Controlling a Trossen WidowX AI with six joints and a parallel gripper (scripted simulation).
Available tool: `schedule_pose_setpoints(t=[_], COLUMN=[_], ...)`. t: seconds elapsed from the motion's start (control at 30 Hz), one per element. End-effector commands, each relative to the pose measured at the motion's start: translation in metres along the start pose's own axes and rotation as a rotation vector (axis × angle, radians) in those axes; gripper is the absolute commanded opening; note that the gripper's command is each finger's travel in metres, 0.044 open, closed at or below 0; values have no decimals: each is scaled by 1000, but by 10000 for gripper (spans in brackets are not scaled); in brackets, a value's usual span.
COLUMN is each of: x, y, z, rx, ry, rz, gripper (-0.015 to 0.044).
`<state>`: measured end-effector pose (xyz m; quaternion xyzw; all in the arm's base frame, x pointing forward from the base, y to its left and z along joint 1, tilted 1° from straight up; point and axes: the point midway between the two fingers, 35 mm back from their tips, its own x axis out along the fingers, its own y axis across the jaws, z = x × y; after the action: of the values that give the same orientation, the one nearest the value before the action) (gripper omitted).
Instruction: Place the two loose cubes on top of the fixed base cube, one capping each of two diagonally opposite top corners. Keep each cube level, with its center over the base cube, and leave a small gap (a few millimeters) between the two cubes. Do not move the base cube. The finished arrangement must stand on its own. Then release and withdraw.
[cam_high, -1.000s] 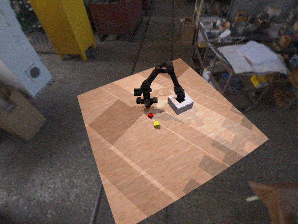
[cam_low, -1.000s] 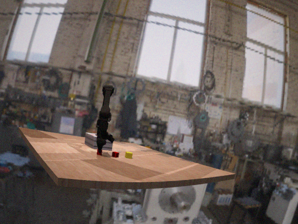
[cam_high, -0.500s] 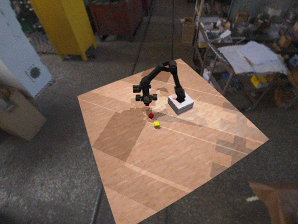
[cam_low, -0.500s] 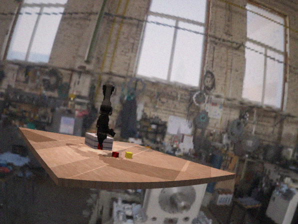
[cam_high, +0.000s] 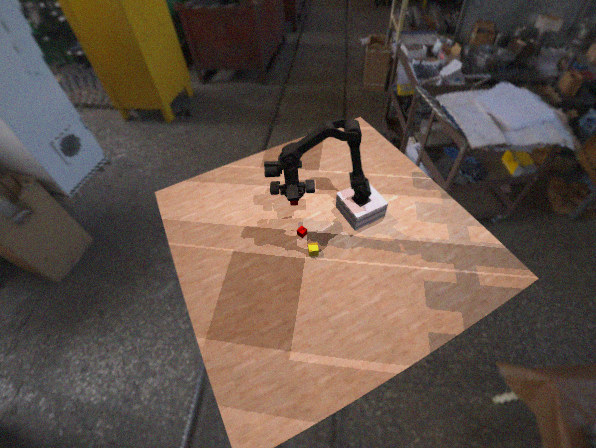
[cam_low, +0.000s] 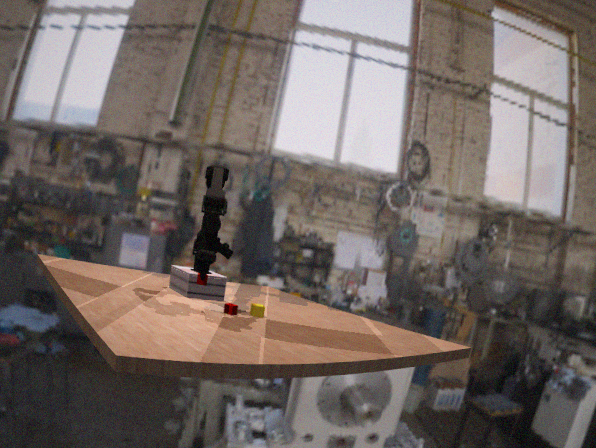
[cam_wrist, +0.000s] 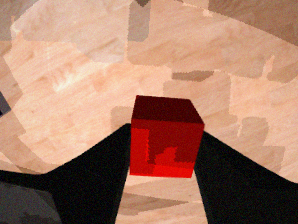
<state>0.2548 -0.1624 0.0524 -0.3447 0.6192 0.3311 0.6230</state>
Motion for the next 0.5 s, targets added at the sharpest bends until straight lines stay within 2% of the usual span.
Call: schedule_pose_setpoints(t=[0.0,0.47], x=[-13,-17], y=[1,0], z=[-1,25], rx=[-2,82], ry=[6,3], rz=[-6,-6], gripper=[105,105])
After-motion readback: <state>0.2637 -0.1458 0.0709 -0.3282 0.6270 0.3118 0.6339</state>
